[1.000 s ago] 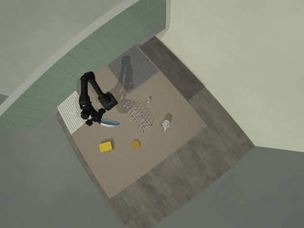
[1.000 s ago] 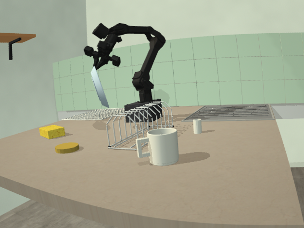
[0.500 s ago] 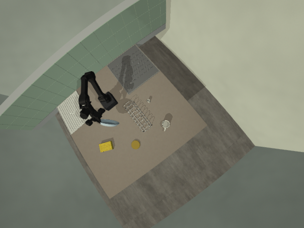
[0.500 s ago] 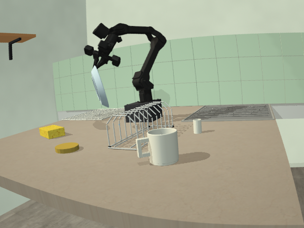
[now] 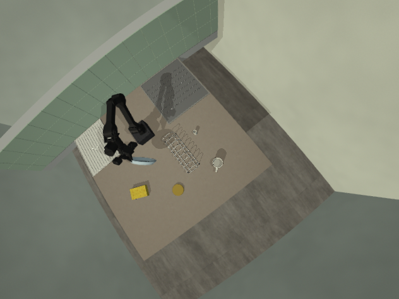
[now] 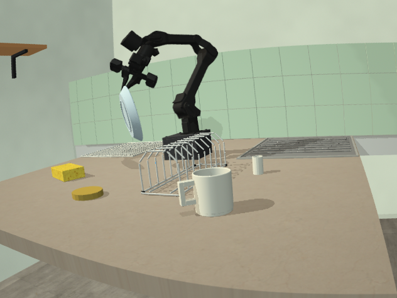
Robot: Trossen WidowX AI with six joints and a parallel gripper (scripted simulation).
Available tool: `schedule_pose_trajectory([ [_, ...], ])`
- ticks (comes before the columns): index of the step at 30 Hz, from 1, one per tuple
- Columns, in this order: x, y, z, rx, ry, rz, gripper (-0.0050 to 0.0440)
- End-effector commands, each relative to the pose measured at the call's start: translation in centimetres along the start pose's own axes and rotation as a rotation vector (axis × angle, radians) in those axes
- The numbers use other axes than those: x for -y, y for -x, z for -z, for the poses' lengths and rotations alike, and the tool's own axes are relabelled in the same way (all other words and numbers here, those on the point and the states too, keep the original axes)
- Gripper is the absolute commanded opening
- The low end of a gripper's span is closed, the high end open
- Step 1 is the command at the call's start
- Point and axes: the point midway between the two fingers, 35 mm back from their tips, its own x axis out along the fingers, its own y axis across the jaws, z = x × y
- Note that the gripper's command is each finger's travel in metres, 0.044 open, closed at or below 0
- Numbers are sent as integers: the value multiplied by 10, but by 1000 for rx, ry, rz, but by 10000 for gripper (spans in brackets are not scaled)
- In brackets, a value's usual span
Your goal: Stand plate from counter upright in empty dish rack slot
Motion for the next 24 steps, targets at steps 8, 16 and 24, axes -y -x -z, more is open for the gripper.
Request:
schedule_pose_trajectory([
  [8, 4, 5, 1, 122, 327, 21, 0],
  [16, 5, 5, 2, 148, 407, 32, 0],
  [24, 5, 5, 2, 148, 407, 32, 0],
])
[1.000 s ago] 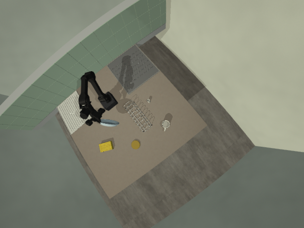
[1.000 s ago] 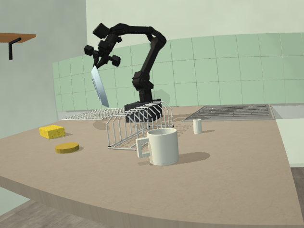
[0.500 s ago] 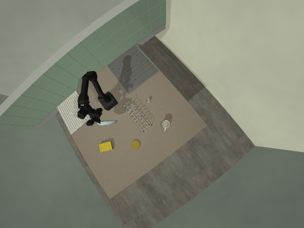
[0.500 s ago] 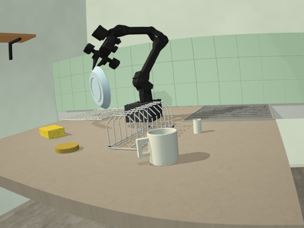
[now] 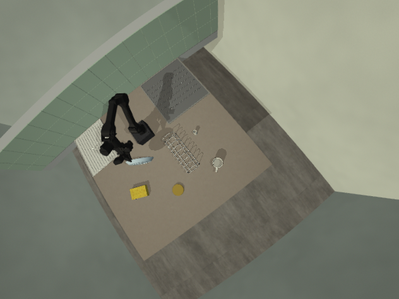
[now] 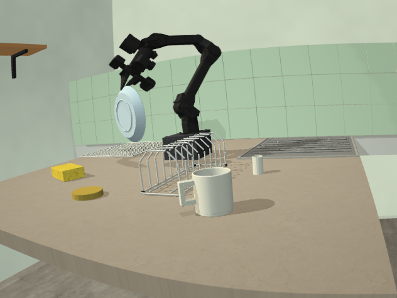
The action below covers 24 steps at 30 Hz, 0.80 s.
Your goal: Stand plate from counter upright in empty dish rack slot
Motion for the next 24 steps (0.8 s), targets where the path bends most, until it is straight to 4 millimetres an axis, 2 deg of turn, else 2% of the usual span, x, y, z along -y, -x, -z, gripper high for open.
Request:
schedule_pose_trajectory([
  [1, 2, 2, -2, 10, 8, 17, 0],
  [13, 2, 2, -2, 13, 19, 15, 0],
  [24, 0, -1, 2, 98, 288, 2, 0],
])
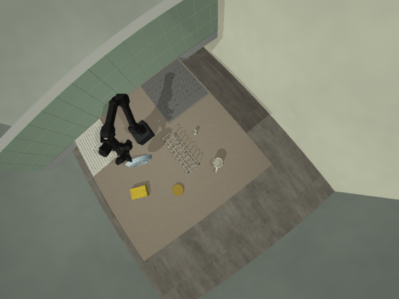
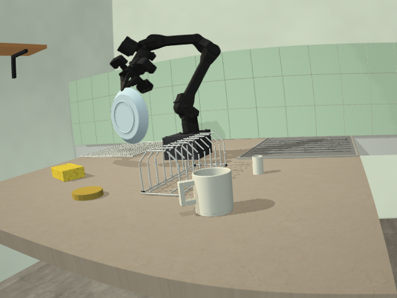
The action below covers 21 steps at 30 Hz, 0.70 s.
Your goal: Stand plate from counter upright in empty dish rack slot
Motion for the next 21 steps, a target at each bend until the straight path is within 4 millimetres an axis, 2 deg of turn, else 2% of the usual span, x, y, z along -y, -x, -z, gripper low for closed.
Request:
schedule_pose_trajectory([
  [1, 3, 1, 1, 44, 109, 15, 0],
  [7, 2, 0, 3, 97, 278, 34, 0],
  [21, 2, 0, 3, 99, 283, 35, 0],
])
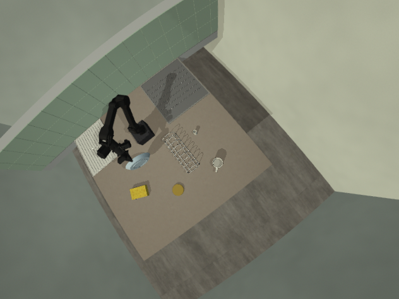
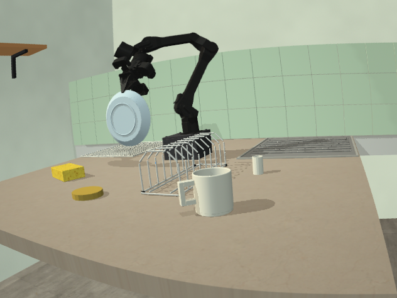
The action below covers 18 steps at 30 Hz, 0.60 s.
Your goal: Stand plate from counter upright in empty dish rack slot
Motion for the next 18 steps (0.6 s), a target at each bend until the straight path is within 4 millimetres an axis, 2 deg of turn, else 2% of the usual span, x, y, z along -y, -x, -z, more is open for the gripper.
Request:
schedule_pose_trajectory([
  [1, 8, 4, 1, -3, 17, 24, 0],
  [2, 0, 0, 0, 0, 0, 0, 0],
  [18, 0, 0, 0, 0, 0, 0, 0],
])
